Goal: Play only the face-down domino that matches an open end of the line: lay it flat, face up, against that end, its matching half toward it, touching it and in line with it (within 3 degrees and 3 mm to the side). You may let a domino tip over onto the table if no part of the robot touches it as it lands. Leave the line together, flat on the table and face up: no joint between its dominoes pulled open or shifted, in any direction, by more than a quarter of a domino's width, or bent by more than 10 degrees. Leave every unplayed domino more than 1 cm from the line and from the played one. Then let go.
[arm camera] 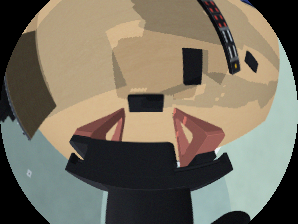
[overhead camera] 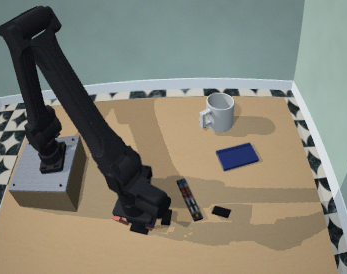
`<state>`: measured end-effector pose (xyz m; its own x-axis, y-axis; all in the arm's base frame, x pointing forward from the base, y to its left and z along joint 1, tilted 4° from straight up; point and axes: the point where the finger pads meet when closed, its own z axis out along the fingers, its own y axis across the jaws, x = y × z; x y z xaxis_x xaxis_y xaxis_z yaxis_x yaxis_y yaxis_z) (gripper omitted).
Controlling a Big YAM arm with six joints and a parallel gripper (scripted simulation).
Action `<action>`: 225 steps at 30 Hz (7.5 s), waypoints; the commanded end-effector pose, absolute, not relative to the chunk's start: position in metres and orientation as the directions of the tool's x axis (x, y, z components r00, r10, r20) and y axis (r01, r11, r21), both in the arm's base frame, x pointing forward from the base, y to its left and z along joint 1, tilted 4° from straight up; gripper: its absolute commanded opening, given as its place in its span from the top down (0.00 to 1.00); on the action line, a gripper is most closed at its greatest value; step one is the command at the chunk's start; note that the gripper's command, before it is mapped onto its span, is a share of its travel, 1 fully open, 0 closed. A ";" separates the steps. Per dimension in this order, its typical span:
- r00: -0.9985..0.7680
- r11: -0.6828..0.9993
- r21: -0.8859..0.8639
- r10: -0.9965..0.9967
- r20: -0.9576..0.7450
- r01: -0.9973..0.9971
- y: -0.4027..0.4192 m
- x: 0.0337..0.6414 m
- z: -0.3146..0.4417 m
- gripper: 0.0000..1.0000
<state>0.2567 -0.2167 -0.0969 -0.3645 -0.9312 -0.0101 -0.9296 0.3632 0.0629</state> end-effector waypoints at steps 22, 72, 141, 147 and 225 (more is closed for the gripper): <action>-0.380 0.379 0.072 -0.925 -0.010 -0.923 -0.219 0.253 -0.103 0.29; -0.380 0.378 0.079 -0.925 -0.012 -0.922 -0.216 0.250 -0.125 0.51; -0.378 0.376 0.075 -0.926 -0.011 -0.923 -0.218 0.253 -0.085 0.51; -0.378 0.376 0.075 -0.926 -0.011 -0.923 -0.218 0.253 -0.085 0.51; -0.373 0.373 0.031 -0.928 0.002 -0.927 -0.230 0.273 0.015 0.51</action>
<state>0.2551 -0.2159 -0.0059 -0.3659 -0.9305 -0.0184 -0.9275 0.3630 0.0898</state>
